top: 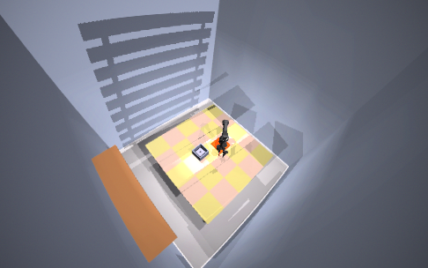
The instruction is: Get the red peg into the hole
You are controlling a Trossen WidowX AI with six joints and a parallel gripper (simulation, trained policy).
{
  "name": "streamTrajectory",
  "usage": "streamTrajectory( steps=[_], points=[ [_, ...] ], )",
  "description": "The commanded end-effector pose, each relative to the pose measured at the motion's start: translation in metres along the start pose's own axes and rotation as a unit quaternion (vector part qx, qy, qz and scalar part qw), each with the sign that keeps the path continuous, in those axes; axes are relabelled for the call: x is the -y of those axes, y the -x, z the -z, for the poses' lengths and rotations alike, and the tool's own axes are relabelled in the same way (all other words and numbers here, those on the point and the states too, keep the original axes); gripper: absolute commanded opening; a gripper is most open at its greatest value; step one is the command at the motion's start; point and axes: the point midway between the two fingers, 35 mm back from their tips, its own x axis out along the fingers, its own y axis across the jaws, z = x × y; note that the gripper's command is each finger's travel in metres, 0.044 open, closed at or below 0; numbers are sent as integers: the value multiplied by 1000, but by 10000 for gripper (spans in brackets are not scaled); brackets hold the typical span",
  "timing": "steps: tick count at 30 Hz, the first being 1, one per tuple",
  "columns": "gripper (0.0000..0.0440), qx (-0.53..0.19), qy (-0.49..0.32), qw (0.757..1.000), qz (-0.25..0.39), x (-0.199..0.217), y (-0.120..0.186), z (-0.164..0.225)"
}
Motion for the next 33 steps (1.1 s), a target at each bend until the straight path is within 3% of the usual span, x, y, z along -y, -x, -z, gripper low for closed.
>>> streamTrajectory(
  steps=[1, 16, 33],
  points=[
    [440, -27, -52, 997, 49, 26, -8, 9],
    [440, -83, -219, 950, 206, 98, -40, 49],
    [436, -75, -323, 919, 213, 129, -97, 78]
  ],
)
